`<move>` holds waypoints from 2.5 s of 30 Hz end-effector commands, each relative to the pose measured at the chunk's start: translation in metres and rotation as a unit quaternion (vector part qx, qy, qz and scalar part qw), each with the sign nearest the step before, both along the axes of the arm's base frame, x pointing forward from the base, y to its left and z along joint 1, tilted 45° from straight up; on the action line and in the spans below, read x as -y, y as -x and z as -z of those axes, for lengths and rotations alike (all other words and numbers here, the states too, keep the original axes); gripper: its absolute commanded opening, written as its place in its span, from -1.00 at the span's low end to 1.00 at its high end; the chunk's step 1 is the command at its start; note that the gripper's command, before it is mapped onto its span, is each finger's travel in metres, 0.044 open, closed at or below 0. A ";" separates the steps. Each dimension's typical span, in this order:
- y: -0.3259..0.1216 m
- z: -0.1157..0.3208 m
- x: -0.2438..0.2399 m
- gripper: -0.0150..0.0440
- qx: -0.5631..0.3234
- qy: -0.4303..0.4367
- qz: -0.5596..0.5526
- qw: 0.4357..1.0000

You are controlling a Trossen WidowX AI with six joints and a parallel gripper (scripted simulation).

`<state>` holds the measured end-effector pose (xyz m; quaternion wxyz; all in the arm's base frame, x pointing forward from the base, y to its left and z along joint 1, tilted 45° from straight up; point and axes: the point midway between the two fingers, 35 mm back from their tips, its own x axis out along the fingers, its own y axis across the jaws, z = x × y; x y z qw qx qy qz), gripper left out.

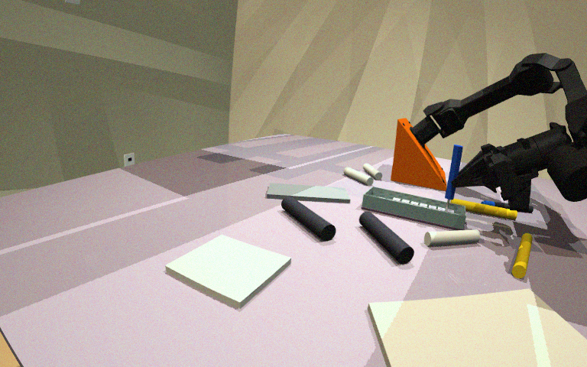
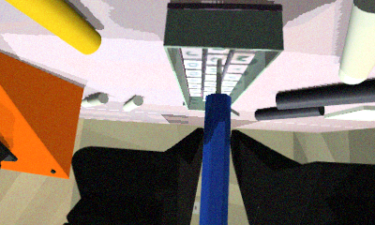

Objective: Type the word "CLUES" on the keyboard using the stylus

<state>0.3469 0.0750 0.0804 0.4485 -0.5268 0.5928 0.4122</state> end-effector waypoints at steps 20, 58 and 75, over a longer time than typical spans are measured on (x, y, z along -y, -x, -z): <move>0.000 -0.003 0.004 -0.22 -0.001 -0.001 0.003 1.000; 0.020 0.020 0.068 -0.49 -0.001 0.001 0.004 1.000; 0.027 0.046 0.066 -0.49 0.000 0.002 0.004 1.000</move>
